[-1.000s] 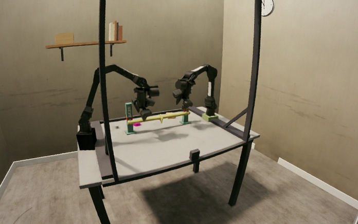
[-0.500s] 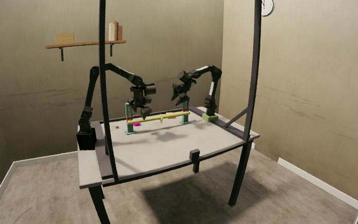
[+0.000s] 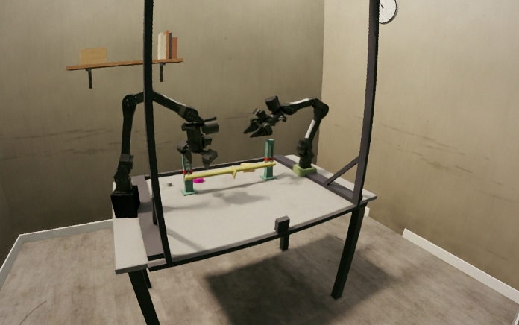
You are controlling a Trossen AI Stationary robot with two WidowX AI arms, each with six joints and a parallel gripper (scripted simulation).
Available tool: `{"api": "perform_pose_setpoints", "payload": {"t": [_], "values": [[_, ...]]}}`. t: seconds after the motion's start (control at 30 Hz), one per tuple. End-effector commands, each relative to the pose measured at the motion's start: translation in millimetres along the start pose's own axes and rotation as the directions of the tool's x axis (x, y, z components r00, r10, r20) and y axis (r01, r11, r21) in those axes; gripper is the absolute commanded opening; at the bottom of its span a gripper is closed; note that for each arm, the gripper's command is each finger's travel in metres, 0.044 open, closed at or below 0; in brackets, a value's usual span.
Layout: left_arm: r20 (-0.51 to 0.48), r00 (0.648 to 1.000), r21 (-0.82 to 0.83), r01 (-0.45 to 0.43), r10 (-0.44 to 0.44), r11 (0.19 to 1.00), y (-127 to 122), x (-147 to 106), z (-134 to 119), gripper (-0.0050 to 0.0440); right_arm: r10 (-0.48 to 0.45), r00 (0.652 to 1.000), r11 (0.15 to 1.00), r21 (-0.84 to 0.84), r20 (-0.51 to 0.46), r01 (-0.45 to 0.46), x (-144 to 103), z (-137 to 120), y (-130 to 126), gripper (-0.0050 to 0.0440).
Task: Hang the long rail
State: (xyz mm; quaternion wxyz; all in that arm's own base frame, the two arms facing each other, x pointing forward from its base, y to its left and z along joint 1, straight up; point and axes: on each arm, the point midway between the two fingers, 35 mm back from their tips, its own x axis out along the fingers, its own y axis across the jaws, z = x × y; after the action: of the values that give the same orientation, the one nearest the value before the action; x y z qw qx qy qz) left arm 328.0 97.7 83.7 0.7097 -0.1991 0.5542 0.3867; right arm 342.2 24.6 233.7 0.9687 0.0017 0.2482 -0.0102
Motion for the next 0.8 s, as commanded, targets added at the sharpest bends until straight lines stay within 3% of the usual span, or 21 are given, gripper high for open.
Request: {"api": "perform_pose_setpoints", "payload": {"t": [0.0, 0.23, 0.3, 0.43, 0.77], "values": [[0.047, 0.998, -0.132, 0.045, -0.039, 0.99, 8.3, -14.3, 0.5, 0.044, 0.02, 0.982, 1.0, 0.011, 0.189, -0.022, -19.9, 26.1, -9.1, 0.0422], [0.049, 0.998, -0.33, 0.053, -0.038, 0.942, 34.0, -16.0, -0.5, 0.044, 0.022, 0.917, 1.0, -0.001, 0.398, -0.024, -48.8, 48.7, -20.9, 0.0422], [0.049, 0.998, -0.33, 0.053, -0.038, 0.942, 34.0, -16.0, -0.5, 0.044, 0.022, 0.917, 1.0, -0.001, 0.398, -0.024, -48.8, 48.7, -20.9, 0.0422], [0.029, 0.999, -0.431, 0.028, -0.017, 0.902, 57.6, -13.5, 3.2, 0.044, 0.021, 0.848, 1.0, -0.011, 0.529, -0.018, -69.4, 67.3, -25.4, 0.0422], [0.02, 1.0, -0.461, 0.014, -0.006, 0.887, 66.6, -12.1, 6.3, 0.044, 0.021, 0.839, 1.0, -0.01, 0.544, -0.019, -72.1, 71.8, -25.8, 0.0422]]}}
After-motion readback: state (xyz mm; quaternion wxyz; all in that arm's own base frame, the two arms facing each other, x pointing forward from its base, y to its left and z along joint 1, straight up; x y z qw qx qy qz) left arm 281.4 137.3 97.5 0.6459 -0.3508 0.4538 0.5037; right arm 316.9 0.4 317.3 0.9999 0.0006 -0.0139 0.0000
